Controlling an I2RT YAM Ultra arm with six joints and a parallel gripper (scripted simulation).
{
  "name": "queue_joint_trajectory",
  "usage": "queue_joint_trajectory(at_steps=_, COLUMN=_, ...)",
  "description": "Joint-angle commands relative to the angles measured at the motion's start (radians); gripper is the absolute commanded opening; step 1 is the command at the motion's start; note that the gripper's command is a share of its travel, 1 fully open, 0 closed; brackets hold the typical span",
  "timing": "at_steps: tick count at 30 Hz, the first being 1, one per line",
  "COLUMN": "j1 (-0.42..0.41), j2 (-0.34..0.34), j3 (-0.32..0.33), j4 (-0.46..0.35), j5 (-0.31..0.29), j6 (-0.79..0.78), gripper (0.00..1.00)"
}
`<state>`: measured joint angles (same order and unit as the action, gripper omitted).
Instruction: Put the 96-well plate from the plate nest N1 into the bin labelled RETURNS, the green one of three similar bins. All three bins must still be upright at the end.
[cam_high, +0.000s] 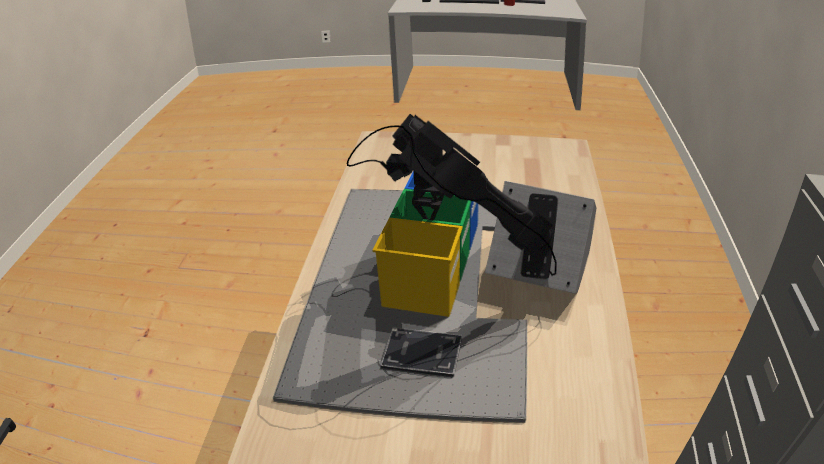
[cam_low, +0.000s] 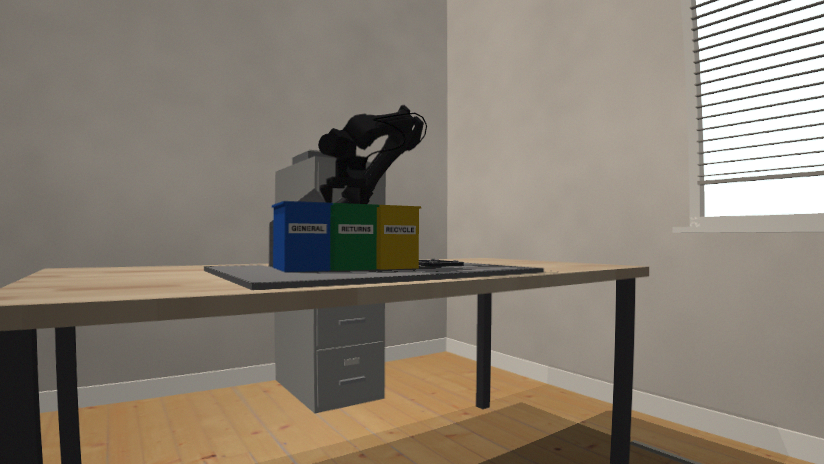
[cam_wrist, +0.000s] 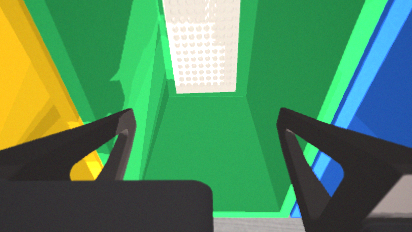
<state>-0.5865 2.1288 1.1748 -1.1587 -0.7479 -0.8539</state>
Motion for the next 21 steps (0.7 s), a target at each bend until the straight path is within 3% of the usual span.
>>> queue_joint_trajectory(at_steps=1, j1=-0.021, j2=-0.015, j3=0.036, j4=-0.007, j5=-0.009, j6=0.004, gripper=0.99)
queue_joint_trajectory(at_steps=14, j1=-0.021, j2=-0.015, j3=0.036, j4=-0.007, j5=-0.009, j6=0.004, gripper=0.99)
queue_joint_trajectory(at_steps=15, j1=-0.021, j2=-0.015, j3=0.036, j4=-0.007, j5=-0.009, j6=0.004, gripper=0.82)
queue_joint_trajectory(at_steps=21, j1=-0.021, j2=-0.015, j3=0.036, j4=-0.007, j5=-0.009, j6=0.004, gripper=0.82)
